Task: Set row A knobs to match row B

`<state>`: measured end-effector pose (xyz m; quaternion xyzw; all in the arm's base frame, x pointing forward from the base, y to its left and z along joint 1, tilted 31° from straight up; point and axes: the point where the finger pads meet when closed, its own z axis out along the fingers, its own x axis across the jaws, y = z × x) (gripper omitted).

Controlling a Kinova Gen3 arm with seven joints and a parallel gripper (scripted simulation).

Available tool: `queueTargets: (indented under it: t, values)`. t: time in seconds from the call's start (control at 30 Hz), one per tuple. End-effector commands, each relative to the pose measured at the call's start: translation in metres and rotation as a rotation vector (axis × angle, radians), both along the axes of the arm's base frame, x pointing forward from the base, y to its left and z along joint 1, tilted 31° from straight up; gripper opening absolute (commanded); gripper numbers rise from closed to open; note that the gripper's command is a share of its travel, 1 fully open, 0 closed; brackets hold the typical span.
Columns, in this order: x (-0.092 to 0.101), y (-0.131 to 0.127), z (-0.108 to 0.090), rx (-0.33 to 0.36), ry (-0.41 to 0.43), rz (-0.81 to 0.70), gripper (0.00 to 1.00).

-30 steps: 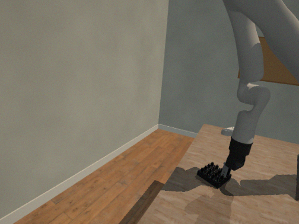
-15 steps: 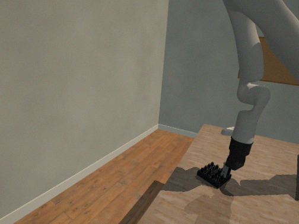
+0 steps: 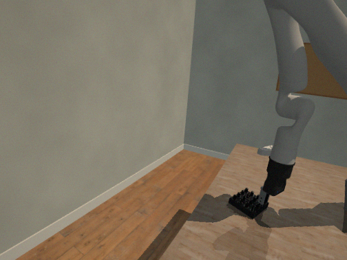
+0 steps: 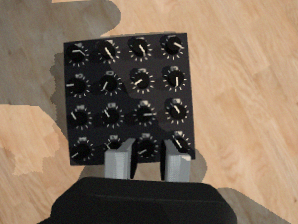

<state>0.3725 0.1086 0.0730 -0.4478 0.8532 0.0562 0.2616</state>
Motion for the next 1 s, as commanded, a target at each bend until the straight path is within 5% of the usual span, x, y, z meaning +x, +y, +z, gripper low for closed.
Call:
queueTargets:
  t: [0.0,0.97]
  values:
    - [0.001,-0.002,0.006,0.003,-0.008,-0.003,0.46]
    - [-0.01,-0.01,0.028,0.003,-0.008,-0.003,0.46]
